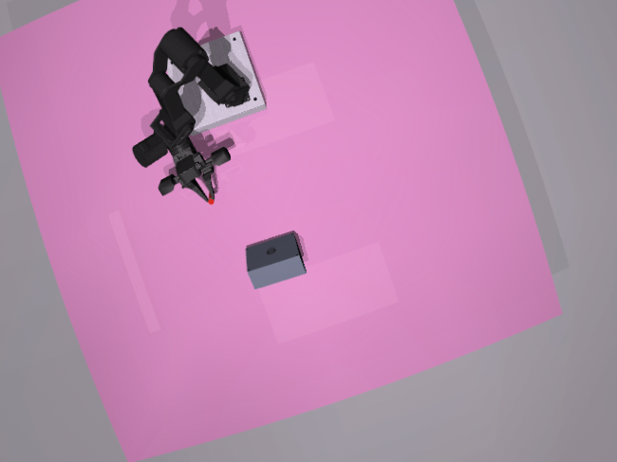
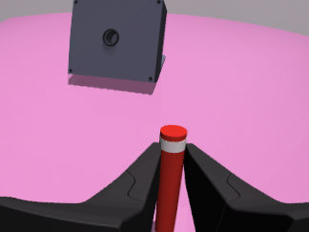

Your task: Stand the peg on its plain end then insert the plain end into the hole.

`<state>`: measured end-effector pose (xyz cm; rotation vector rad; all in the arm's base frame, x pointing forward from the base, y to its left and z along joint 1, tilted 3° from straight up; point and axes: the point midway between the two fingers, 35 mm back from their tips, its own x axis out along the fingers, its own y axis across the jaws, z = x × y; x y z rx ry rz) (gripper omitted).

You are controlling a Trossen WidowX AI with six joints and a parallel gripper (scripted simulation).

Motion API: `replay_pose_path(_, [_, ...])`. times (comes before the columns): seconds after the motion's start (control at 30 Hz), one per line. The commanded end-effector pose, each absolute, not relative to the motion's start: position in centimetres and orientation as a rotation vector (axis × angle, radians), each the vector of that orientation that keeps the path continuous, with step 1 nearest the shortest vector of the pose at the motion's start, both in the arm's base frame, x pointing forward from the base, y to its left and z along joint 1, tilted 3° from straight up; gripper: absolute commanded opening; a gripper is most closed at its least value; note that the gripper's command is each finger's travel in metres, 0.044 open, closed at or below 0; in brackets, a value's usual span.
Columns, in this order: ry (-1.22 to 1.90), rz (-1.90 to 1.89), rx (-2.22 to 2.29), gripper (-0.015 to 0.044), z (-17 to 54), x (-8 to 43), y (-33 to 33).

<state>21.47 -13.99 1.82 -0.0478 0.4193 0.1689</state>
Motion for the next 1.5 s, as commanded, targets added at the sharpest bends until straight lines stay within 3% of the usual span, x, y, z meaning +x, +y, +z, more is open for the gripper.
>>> replay_pose_path(0.0, [0.388, 0.173, -0.046, 0.0049, 1.8, 21.2, -13.9])
replay_pose_path(0.77, [0.190, 0.177, -0.029, 0.0049, 1.5, 19.7, -14.1])
replay_pose_path(1.47, [0.210, 0.175, -0.019, 0.0049, 1.1, 19.4, -14.0])
